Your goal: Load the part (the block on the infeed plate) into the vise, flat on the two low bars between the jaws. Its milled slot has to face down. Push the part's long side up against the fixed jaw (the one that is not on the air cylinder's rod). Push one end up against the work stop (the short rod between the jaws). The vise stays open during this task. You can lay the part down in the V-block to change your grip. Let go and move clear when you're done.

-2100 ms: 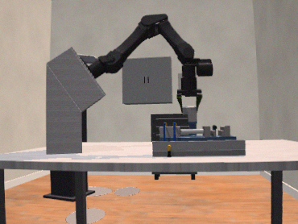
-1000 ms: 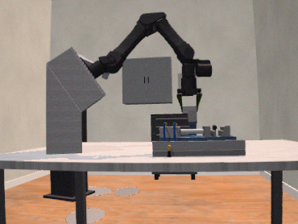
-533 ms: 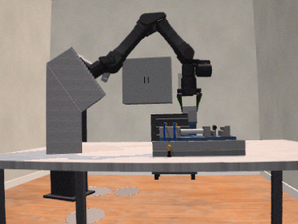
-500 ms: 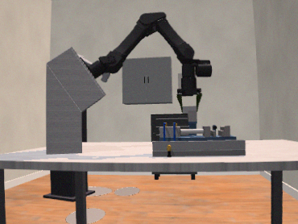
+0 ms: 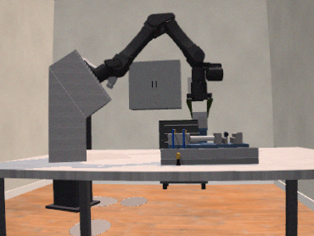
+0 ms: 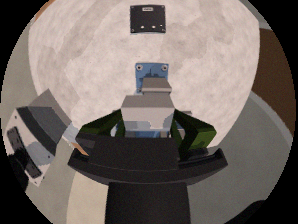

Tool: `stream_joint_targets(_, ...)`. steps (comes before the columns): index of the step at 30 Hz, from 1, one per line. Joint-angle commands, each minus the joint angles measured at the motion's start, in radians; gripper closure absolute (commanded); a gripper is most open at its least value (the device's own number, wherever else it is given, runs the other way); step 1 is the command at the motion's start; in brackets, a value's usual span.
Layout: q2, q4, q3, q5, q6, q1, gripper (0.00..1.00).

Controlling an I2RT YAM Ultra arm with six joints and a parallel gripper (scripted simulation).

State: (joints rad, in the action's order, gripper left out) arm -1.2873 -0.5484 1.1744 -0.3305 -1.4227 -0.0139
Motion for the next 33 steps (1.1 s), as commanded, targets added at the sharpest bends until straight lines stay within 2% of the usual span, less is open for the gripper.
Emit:
stream_joint_targets(1,-0.012,0.019,0.014,0.010,0.006,-0.018,1.00)
stream_joint_targets(21,-0.010,0.019,0.014,0.010,0.006,-0.018,1.00)
stream_joint_targets(33,0.038,-0.029,0.028,-0.007,-0.009,0.009,1.00)
